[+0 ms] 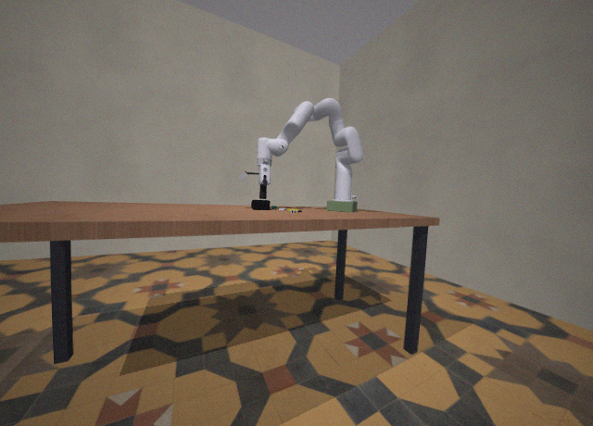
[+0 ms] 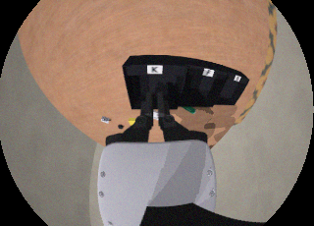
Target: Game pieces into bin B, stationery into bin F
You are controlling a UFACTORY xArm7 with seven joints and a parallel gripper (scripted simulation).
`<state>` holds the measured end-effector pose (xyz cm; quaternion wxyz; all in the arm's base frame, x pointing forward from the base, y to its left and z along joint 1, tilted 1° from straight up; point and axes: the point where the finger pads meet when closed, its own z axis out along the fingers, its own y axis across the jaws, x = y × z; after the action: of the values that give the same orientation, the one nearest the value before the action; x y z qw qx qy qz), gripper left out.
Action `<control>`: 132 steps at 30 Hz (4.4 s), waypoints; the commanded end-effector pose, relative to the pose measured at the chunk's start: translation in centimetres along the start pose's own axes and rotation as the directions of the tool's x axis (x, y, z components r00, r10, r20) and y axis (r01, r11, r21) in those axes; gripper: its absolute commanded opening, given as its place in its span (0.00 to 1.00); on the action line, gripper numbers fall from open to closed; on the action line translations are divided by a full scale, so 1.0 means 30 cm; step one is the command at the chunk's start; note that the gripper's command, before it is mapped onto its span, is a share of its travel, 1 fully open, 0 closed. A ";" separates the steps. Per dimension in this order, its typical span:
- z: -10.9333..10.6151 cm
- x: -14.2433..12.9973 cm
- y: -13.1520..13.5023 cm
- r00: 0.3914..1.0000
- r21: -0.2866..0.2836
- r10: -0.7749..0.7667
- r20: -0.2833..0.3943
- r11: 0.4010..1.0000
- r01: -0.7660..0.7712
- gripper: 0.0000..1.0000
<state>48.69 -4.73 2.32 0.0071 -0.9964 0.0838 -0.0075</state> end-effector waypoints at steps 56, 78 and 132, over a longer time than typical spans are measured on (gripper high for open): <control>0.124 0.008 -0.001 1.000 0.001 0.000 -0.005 1.000 0.000 0.07; 0.062 0.008 -0.001 1.000 0.001 0.000 -0.005 1.000 0.000 0.07; -0.405 -0.065 0.001 0.983 0.000 -0.181 -0.006 0.984 0.181 0.41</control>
<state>48.08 -4.85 16.27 0.0060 -0.9982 0.0597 -0.0085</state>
